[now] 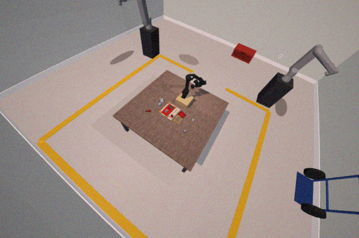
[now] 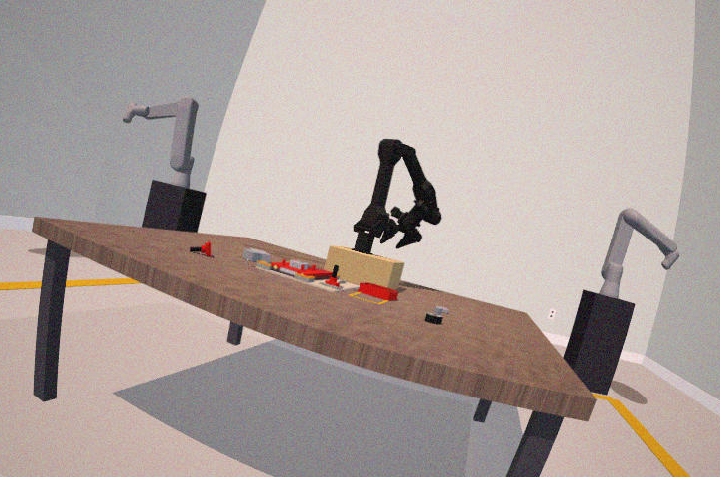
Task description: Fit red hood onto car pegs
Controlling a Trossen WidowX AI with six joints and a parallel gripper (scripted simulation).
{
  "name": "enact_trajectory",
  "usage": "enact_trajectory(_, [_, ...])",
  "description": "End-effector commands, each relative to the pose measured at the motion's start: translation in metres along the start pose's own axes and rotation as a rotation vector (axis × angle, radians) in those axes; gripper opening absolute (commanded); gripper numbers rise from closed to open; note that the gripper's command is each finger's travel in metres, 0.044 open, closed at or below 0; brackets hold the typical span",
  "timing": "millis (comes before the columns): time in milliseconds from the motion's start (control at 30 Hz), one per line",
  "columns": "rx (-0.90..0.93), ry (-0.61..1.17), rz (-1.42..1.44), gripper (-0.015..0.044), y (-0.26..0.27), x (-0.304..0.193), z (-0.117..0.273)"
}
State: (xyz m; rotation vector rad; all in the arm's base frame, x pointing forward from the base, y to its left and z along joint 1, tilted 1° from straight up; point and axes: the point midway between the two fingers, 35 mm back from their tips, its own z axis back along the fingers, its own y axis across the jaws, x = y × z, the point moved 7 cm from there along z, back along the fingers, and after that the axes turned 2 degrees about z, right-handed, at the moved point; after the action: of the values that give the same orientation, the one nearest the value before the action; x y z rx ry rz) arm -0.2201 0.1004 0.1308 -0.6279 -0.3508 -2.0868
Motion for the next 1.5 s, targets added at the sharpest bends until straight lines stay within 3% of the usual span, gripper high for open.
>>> enact_trajectory(0, [-0.004,0.002,-0.008,0.044,0.0,-0.002,0.001])
enact_trajectory(333, [-0.197,0.085,-0.463,0.044,0.003,-0.094,0.051])
enact_trajectory(633, [-0.386,0.15,-0.937,0.044,0.046,-0.176,0.1])
enact_trajectory(1033, [-0.61,0.192,-1.594,0.044,0.16,-0.25,0.144])
enact_trajectory(1467, [-0.782,0.179,-2.302,0.044,0.313,-0.264,0.147])
